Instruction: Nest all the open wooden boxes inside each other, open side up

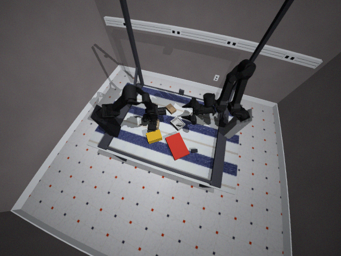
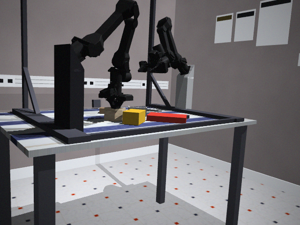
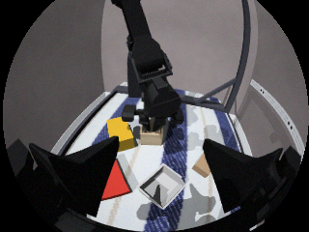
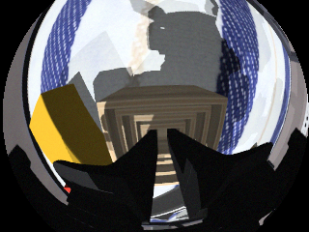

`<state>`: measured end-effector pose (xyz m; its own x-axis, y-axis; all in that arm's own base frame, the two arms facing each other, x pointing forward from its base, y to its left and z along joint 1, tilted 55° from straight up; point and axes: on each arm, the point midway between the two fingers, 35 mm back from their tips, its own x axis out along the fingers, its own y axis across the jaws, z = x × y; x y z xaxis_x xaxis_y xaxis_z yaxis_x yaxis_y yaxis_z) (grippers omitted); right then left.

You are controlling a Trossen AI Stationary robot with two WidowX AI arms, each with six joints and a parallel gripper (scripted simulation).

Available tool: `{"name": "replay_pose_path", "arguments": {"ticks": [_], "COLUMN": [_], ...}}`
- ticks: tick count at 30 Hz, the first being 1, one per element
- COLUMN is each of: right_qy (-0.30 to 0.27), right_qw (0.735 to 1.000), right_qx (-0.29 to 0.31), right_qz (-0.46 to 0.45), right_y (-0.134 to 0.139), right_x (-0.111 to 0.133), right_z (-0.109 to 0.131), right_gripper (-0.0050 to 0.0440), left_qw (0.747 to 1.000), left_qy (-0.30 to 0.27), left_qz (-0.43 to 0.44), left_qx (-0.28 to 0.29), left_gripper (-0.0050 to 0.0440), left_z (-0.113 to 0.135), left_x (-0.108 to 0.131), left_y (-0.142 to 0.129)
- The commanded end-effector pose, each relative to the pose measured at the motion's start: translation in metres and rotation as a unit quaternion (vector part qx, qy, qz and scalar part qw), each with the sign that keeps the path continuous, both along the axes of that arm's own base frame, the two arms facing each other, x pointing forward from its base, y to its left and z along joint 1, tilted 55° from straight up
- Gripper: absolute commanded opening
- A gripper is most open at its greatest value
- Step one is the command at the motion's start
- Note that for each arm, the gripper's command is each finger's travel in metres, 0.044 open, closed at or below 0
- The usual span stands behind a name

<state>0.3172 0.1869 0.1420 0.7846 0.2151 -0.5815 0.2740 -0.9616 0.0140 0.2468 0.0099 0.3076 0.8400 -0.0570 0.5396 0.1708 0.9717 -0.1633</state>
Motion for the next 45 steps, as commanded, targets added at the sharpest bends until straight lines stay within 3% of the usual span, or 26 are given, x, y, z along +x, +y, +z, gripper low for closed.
{"name": "replay_pose_path", "arguments": {"ticks": [1,26,29,31,38,45], "right_qy": [-0.007,-0.010,-0.008,-0.008,-0.008,-0.007], "right_qw": [1.000,1.000,1.000,1.000,1.000,1.000], "right_qx": [0.006,0.008,0.006,0.006,0.006,0.025], "right_qz": [0.001,0.001,0.000,0.000,0.000,-0.011], "right_y": [0.0016,0.0015,0.0015,0.0015,0.0015,0.0015], "right_x": [0.0036,0.0057,0.0048,0.0045,0.0045,0.0031], "right_z": [0.0047,0.0039,0.0028,0.0024,0.0024,0.0068], "right_gripper": [0.0116,0.0116,0.0044,0.0031,0.0000,0.0000], "left_qw": [1.000,1.000,1.000,1.000,1.000,1.000], "left_qy": [-0.007,-0.007,-0.007,-0.007,-0.007,-0.007], "left_qz": [0.001,0.001,0.001,0.001,0.001,0.001], "left_qx": [0.001,0.001,0.001,0.001,0.001,0.001], "left_gripper": [0.0400,0.0400,0.0400,0.0400,0.0400,0.0400], "left_z": [0.0038,0.0038,0.0038,0.0038,0.0038,0.0038], "left_x": [-0.0016,-0.0016,-0.0016,-0.0016,-0.0016,-0.0016], "left_y": [0.0005,0.0005,0.0005,0.0005,0.0005,0.0005]}}
